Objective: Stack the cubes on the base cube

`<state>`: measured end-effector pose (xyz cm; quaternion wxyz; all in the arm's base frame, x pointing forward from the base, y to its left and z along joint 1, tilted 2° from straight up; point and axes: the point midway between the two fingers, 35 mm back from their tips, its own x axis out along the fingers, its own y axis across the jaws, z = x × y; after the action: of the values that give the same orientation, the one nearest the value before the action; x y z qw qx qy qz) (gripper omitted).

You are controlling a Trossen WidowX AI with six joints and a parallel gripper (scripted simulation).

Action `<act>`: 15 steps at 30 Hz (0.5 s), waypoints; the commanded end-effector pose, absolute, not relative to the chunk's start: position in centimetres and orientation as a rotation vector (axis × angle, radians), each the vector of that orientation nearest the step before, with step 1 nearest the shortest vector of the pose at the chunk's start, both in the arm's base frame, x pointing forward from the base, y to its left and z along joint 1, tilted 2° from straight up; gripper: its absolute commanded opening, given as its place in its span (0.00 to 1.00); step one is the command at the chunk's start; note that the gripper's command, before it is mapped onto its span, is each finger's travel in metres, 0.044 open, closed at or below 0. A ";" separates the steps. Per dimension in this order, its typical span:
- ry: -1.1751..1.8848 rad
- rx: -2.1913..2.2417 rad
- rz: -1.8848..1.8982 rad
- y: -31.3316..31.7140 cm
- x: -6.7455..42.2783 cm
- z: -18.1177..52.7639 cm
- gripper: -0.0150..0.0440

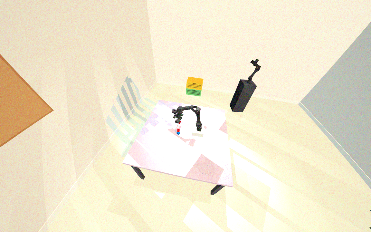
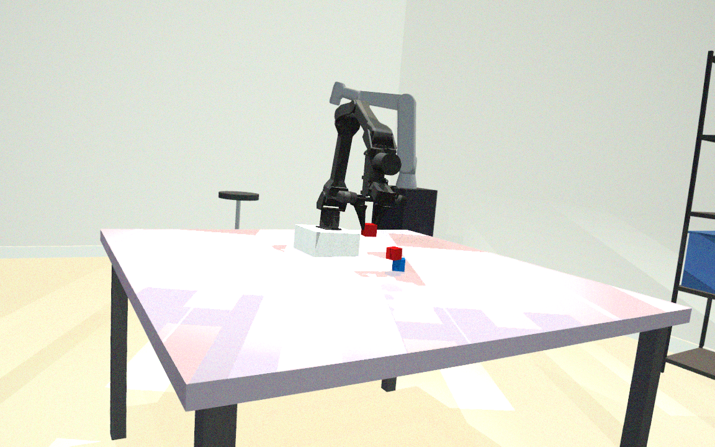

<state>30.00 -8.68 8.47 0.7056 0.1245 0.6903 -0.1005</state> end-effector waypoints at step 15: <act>1.467 0.645 -0.574 -3.3 30.9 8.4 0.43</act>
<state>30.74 -4.34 8.42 0.6697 0.2556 0.6592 -0.2272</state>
